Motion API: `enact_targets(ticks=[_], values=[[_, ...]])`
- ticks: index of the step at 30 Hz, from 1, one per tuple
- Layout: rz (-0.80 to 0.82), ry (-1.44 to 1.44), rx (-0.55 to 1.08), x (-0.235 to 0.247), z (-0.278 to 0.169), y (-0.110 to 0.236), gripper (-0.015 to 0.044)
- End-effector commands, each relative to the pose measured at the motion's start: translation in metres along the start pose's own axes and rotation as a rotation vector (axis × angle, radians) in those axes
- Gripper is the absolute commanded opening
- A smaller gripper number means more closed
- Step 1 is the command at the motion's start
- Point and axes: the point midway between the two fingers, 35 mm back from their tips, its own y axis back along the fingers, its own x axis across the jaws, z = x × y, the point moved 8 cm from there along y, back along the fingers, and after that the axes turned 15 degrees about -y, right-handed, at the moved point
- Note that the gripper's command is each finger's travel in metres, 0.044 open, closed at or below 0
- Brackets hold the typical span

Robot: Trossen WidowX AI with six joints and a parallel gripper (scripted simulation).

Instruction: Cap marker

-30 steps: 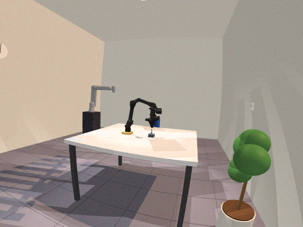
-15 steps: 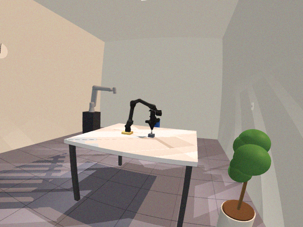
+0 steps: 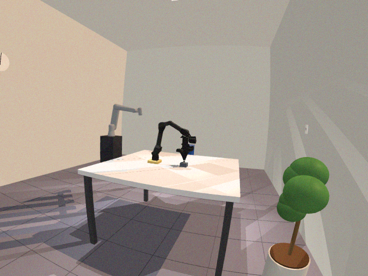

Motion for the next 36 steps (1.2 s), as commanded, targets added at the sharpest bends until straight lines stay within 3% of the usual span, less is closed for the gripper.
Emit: enact_targets(ticks=[1, 11, 28, 32, 36], values=[[-0.002, 0.007, 0.003, 0.000, 0.000, -0.005, 0.0000], [-0.002, 0.007, 0.003, -0.001, -0.001, -0.005, 0.0000], [-0.002, 0.000, 0.003, -0.001, -0.001, -0.004, 0.0440], [-0.002, 0.000, 0.003, 0.000, 0.000, 0.004, 0.0440], [-0.002, 0.000, 0.003, 0.001, 0.001, 0.053, 0.0440]])
